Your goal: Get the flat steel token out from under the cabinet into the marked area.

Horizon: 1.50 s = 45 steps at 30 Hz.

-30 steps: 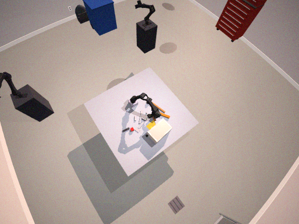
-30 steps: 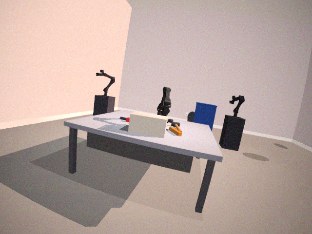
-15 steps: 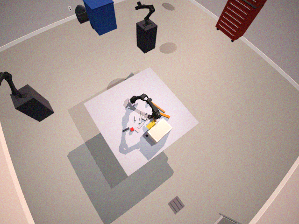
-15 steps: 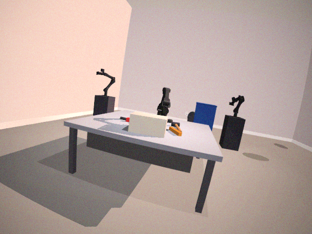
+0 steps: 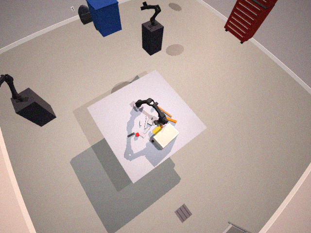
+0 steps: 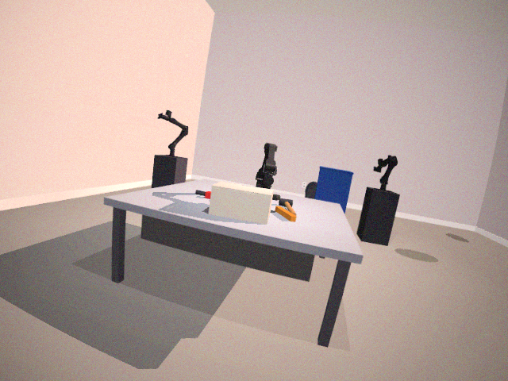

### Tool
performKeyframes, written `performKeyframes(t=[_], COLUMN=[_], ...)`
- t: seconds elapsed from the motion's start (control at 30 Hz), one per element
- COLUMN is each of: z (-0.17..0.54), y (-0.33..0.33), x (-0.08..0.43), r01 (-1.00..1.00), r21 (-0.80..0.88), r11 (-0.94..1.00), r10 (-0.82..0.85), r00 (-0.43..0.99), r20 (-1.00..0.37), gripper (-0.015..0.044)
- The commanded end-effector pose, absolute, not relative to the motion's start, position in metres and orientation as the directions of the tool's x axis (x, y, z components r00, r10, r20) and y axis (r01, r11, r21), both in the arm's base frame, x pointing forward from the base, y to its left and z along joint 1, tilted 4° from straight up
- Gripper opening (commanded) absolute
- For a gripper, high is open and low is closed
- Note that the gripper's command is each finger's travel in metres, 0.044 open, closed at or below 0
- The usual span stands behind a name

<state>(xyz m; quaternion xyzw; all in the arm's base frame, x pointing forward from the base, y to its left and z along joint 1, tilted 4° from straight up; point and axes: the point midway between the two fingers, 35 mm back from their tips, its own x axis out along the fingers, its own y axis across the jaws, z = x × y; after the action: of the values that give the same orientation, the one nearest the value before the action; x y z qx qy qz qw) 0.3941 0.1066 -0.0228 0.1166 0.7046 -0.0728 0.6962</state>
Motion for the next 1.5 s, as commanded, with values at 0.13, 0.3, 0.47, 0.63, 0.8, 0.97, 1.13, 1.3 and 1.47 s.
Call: performKeyframes(t=[0.13,0.3,0.47,0.63,0.8,0.97,1.13,1.3,1.47], z=[-0.024,-0.026,-0.027,-0.027,-0.027,-0.027,-0.027,-0.027,-0.027], y=[0.101,0.094,0.090,0.086,0.086,0.087,0.089,0.091,0.092], x=[0.394,0.392,0.390,0.389,0.389,0.386,0.381,0.376,0.371], r01=[0.263,0.263,0.263,0.263,0.263,0.263,0.263,0.263,0.263], r21=[0.059,0.059,0.058,0.058,0.058,0.058,0.058,0.058,0.058], r11=[0.963,0.963,0.963,0.963,0.963,0.963,0.963,0.963,0.963], r10=[0.062,0.062,0.061,0.061,0.061,0.061,0.061,0.061,0.062], r00=[-0.003,-0.003,-0.003,-0.003,-0.003,-0.003,-0.004,-0.004,-0.005], r20=[-0.998,-0.998,-0.998,-0.998,-0.998,-0.998,-0.998,-0.998,-0.998], gripper=[0.0000,0.0000,0.0000,0.0000,0.0000,0.0000,0.0000,0.0000,0.0000])
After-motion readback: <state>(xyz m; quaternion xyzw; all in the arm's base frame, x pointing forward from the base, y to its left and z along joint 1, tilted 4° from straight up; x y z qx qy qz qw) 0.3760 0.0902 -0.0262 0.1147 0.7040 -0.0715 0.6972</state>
